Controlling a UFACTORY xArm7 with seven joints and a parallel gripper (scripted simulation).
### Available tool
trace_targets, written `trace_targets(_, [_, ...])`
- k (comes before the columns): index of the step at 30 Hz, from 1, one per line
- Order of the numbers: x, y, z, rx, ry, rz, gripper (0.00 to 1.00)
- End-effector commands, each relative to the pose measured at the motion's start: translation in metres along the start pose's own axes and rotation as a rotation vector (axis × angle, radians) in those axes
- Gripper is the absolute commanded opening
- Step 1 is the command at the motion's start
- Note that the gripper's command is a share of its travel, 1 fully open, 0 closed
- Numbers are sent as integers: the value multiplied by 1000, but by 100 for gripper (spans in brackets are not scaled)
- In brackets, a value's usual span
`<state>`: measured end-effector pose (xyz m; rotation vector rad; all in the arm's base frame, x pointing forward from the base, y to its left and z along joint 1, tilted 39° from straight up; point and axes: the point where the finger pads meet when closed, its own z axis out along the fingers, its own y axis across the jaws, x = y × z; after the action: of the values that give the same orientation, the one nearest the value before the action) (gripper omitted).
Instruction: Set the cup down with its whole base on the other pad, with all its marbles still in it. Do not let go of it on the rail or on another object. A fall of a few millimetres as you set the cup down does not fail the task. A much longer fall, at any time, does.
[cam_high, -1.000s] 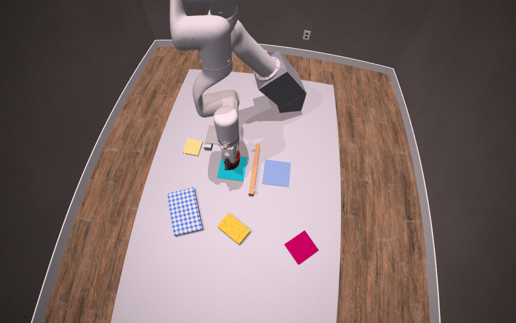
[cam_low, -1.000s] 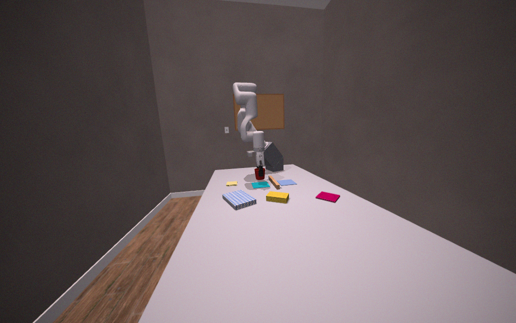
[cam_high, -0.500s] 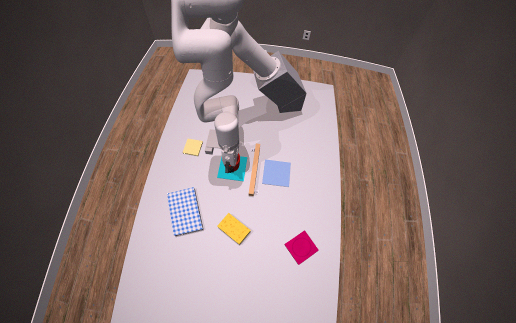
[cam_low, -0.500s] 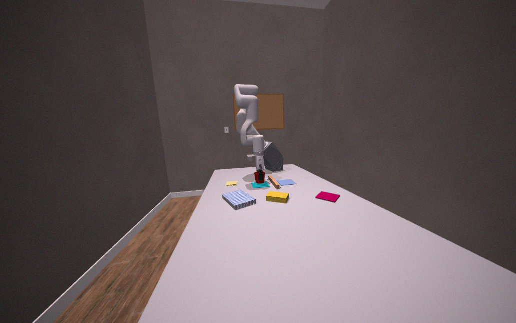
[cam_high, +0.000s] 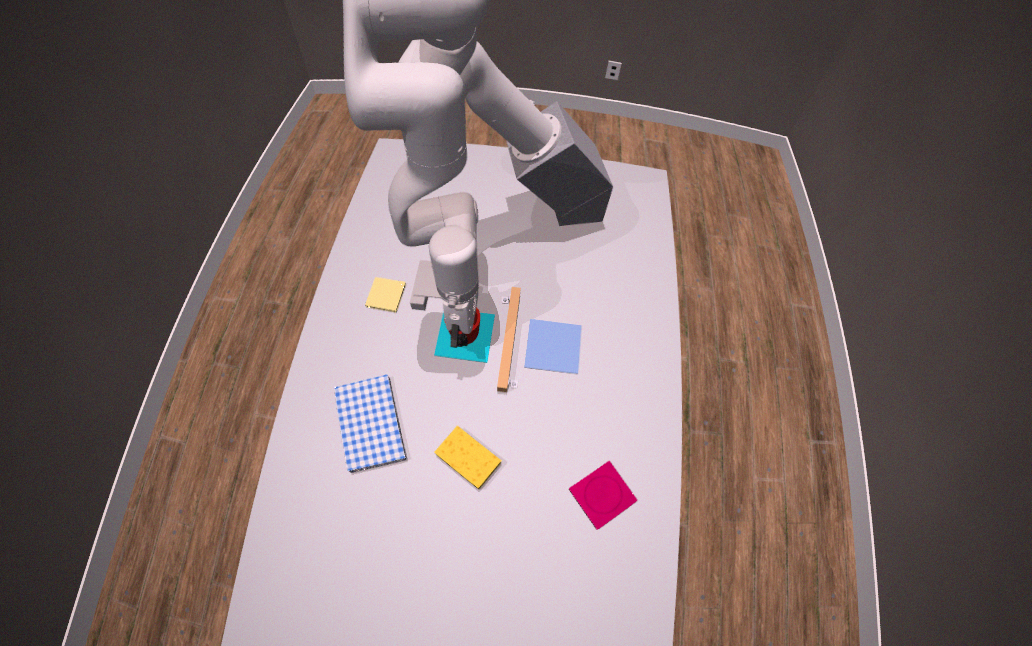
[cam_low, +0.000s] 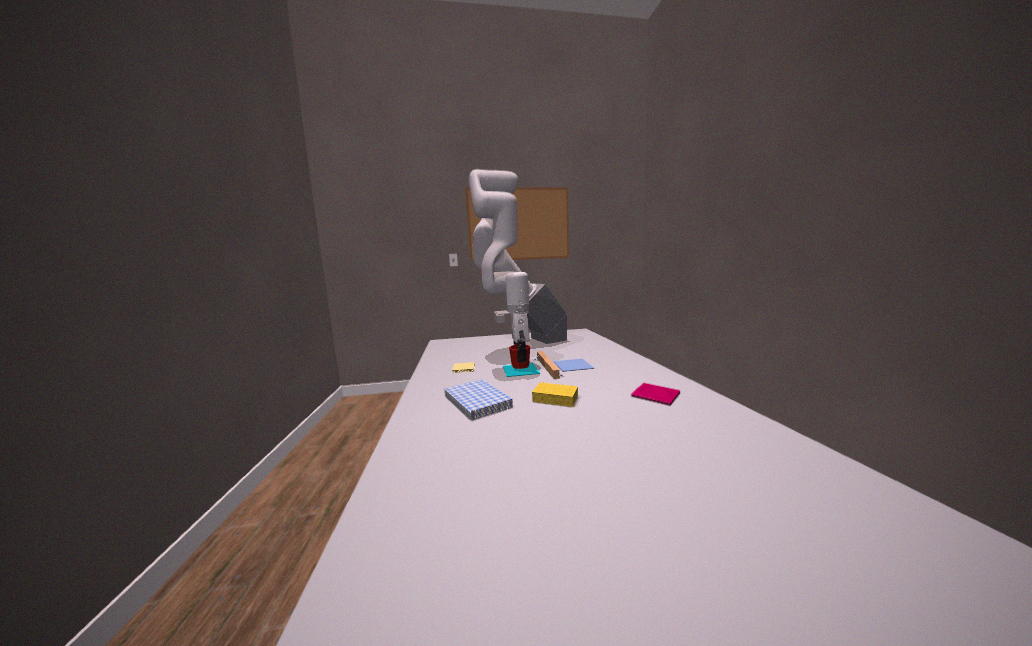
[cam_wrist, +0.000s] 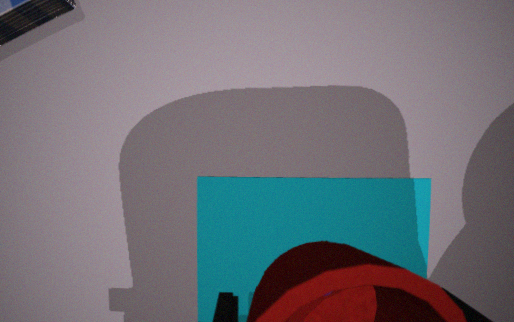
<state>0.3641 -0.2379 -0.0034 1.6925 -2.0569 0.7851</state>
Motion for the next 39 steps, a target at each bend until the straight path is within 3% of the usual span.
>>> trace_targets(1, [0, -1, 0, 2, -1, 0, 85])
trace_targets(39, [0, -1, 9, 2, -1, 0, 85])
